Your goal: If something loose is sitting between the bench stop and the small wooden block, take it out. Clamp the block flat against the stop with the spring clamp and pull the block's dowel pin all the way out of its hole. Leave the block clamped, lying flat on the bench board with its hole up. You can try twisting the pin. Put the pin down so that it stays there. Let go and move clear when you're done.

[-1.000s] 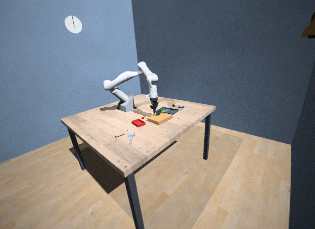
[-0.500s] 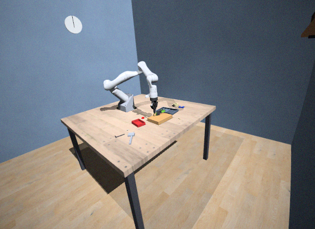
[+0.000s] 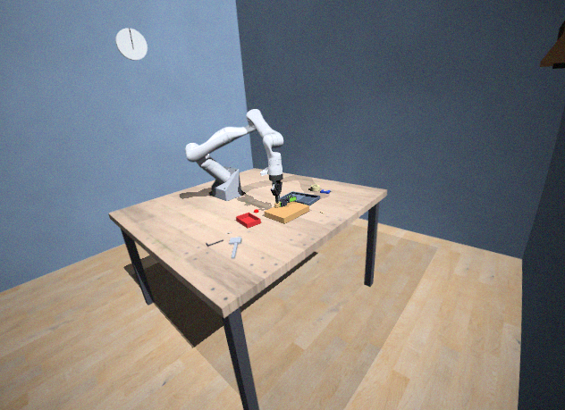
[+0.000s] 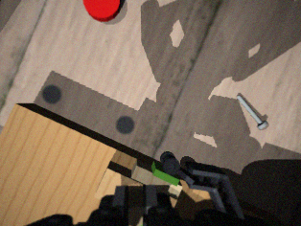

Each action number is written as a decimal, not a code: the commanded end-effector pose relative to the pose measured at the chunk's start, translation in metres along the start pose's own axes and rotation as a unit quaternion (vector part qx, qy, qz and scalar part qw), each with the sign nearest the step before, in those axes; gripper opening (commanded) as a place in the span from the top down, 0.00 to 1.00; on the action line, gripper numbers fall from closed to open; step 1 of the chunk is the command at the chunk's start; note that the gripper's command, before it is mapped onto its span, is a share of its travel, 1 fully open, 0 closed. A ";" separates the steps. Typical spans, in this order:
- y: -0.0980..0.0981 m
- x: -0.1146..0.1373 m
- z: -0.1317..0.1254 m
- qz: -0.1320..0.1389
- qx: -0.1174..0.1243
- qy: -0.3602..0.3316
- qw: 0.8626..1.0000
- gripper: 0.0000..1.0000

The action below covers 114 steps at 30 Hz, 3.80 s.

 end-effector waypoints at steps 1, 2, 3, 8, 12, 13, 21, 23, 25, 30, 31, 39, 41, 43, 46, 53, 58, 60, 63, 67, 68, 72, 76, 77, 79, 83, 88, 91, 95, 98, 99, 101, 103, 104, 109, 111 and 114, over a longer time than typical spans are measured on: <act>0.002 -0.001 0.000 -0.002 0.000 0.010 1.000 0.90; 0.002 -0.001 0.000 -0.002 0.000 0.014 1.000 0.90; 0.002 -0.001 0.000 -0.002 0.000 0.019 1.000 0.90; 0.002 -0.001 0.000 -0.002 0.000 0.040 0.999 0.90; 0.002 -0.001 0.000 -0.002 0.000 0.057 0.998 0.90; 0.002 -0.001 0.000 -0.002 0.000 0.061 0.998 0.90; 0.002 -0.001 0.000 -0.002 0.000 0.086 0.996 0.90; 0.002 -0.001 0.000 -0.002 0.000 0.095 0.995 0.90; 0.002 -0.001 0.000 -0.002 0.000 0.104 0.995 0.90; 0.002 -0.001 0.000 -0.002 0.000 0.113 0.994 0.90; 0.002 -0.001 0.000 -0.002 0.000 0.113 0.994 0.90; 0.002 -0.001 0.000 -0.002 0.000 0.083 0.997 0.90; 0.002 -0.001 0.000 -0.002 0.000 0.074 0.997 0.90; 0.002 -0.001 0.000 -0.002 0.000 0.066 0.998 0.90; 0.003 -0.001 0.000 -0.002 0.000 0.053 0.999 0.90; 0.003 -0.001 0.000 -0.002 0.000 0.031 1.000 0.90; 0.003 -0.001 0.000 -0.002 0.000 0.009 1.000 0.90; 0.003 -0.001 0.000 -0.002 0.000 0.000 1.000 0.90; 0.003 -0.001 0.000 -0.002 0.000 -0.013 1.000 0.90; 0.003 -0.001 0.000 -0.002 0.000 -0.022 1.000 0.90; 0.003 -0.001 0.000 -0.002 0.000 -0.026 1.000 0.90; 0.003 -0.001 0.000 -0.002 0.000 -0.044 0.999 0.90; 0.003 -0.001 0.000 -0.002 0.000 -0.061 0.998 0.90; 0.003 -0.001 0.000 -0.002 0.000 -0.066 0.998 0.90; 0.003 -0.001 0.000 -0.002 0.000 -0.074 0.997 0.90; 0.003 -0.001 0.000 -0.002 0.000 -0.083 0.997 0.90; 0.003 -0.001 0.000 -0.002 0.000 -0.105 0.994 0.90; 0.003 -0.001 0.000 -0.002 0.000 -0.118 0.993 0.90; 0.003 -0.001 0.000 -0.002 0.000 -0.136 0.991 0.90; 0.003 -0.001 0.000 -0.002 0.000 -0.149 0.989 0.90; 0.003 -0.001 0.000 -0.002 0.000 -0.149 0.989 0.90; 0.003 -0.001 0.000 -0.002 0.000 -0.154 0.988 0.90; 0.003 -0.001 0.000 -0.002 0.000 -0.162 0.987 0.90; 0.003 -0.001 0.000 -0.002 0.000 -0.167 0.986 0.90; 0.003 -0.001 0.000 -0.002 0.000 -0.189 0.982 0.90; 0.003 -0.001 0.000 -0.002 0.000 -0.198 0.980 0.90; 0.003 -0.001 0.000 -0.002 0.000 -0.211 0.978 0.90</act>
Point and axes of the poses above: the point where the finger pads meet when closed, its own y axis back along the fingers, its own z axis across the jaws, x = y × z, the point moved 8 cm from there along y, back along the fingers, and after that the axes turned 6 degrees about y, right-handed, at the moved point
